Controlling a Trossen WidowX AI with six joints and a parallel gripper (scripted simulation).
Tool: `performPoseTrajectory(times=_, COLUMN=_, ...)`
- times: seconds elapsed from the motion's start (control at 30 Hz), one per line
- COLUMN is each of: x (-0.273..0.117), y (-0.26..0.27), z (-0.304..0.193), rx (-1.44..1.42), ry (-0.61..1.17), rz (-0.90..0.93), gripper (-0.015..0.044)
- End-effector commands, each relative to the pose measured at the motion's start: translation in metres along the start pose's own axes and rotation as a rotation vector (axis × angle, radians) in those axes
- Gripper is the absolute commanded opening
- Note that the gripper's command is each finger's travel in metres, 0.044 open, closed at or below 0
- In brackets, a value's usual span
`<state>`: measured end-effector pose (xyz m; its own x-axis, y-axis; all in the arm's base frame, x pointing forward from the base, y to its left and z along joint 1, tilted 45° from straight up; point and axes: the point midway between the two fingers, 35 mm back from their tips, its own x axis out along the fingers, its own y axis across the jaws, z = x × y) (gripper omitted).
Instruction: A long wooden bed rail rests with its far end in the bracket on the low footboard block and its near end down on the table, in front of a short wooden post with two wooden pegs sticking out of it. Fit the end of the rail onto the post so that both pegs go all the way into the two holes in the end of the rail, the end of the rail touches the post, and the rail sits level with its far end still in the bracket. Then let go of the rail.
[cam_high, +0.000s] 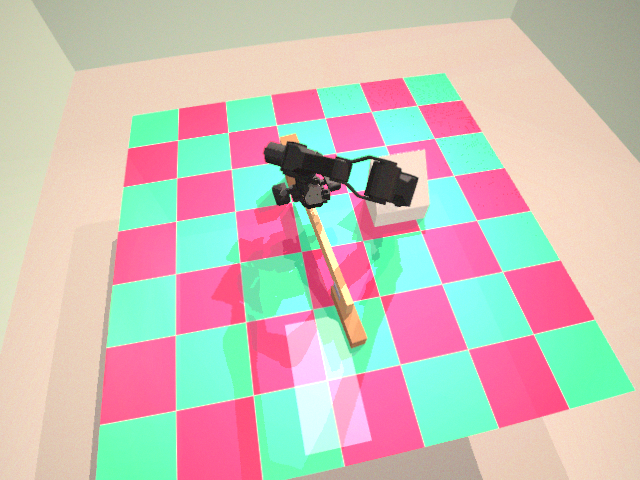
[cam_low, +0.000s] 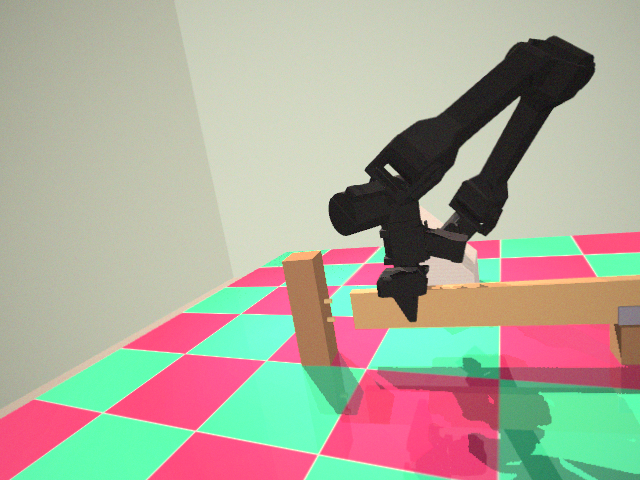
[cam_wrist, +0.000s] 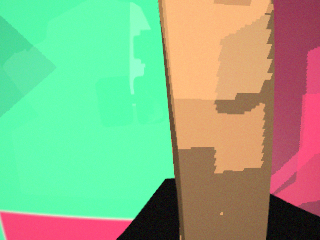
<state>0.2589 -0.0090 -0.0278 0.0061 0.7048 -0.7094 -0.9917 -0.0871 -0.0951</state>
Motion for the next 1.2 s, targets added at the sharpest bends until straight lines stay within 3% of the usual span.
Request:
performPoseTrajectory(times=0.0, x=-0.0019, y=-0.0005, z=-0.0028, rx=-0.001, ry=0.007, rz=-0.005, gripper=0.0)
performPoseTrajectory(times=1.17, x=-0.002, y=-0.0005, z=-0.0073, rx=-0.001, ry=0.007, rz=-0.005, gripper=0.0)
